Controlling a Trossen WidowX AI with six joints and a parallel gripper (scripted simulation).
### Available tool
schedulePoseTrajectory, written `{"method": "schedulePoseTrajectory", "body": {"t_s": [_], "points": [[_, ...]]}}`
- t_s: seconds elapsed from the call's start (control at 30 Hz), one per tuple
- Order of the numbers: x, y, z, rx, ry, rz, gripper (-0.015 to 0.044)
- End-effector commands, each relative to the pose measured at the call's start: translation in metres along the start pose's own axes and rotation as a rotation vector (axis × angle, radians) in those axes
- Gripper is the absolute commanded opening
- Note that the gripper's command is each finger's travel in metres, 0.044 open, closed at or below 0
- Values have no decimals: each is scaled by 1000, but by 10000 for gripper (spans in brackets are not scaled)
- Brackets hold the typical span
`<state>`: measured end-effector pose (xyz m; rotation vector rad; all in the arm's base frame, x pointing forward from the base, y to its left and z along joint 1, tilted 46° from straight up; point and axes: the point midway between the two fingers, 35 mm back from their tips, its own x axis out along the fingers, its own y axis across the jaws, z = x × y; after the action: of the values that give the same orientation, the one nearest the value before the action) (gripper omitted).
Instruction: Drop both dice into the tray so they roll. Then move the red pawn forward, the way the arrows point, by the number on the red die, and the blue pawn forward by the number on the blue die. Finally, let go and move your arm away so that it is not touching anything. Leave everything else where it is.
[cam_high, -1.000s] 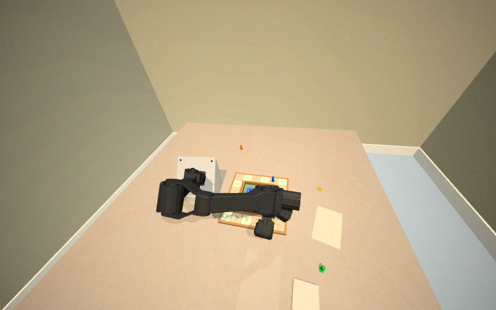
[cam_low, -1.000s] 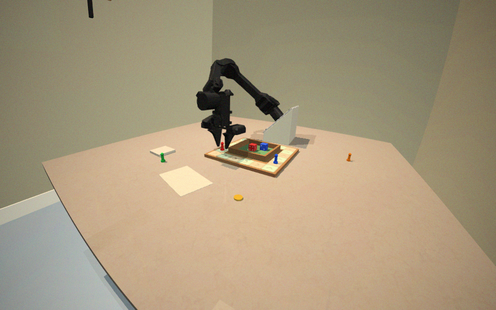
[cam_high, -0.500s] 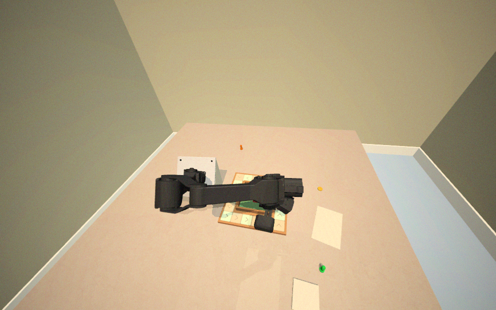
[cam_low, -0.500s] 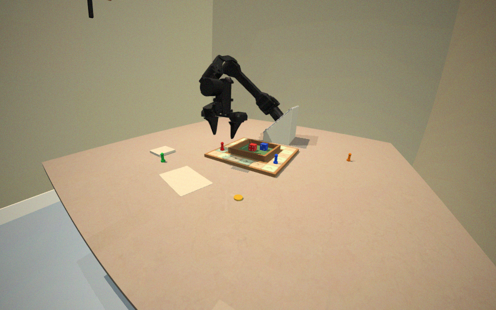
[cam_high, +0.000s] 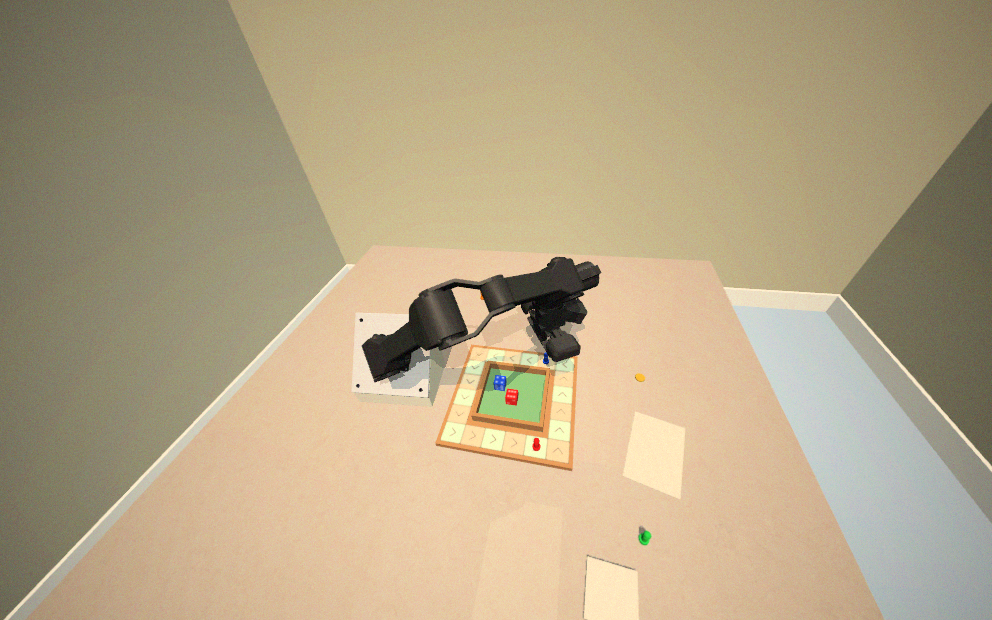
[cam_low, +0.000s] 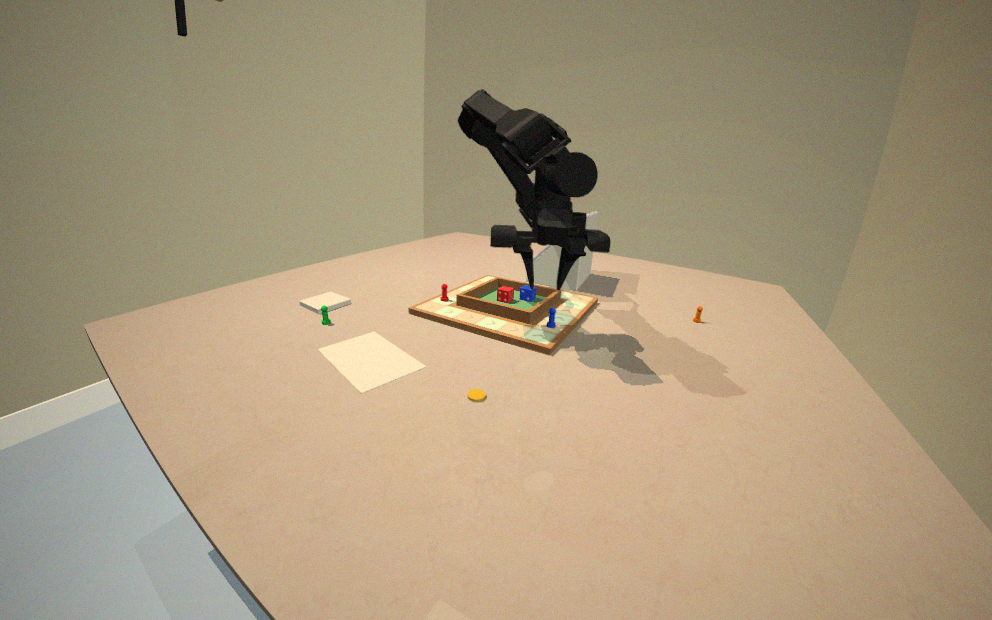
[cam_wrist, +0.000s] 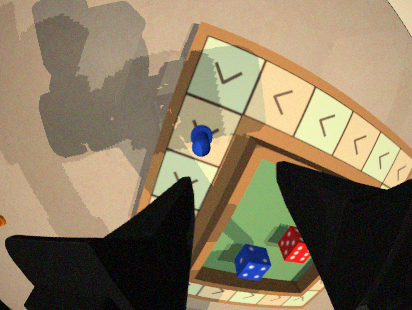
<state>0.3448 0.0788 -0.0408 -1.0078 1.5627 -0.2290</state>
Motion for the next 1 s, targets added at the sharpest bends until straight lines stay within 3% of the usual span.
{"method": "schedulePoseTrajectory", "body": {"t_s": [0.0,0.97], "points": [[1,21,5,-68,7,-5,200],[47,16,5,-68,7,-6,200]]}}
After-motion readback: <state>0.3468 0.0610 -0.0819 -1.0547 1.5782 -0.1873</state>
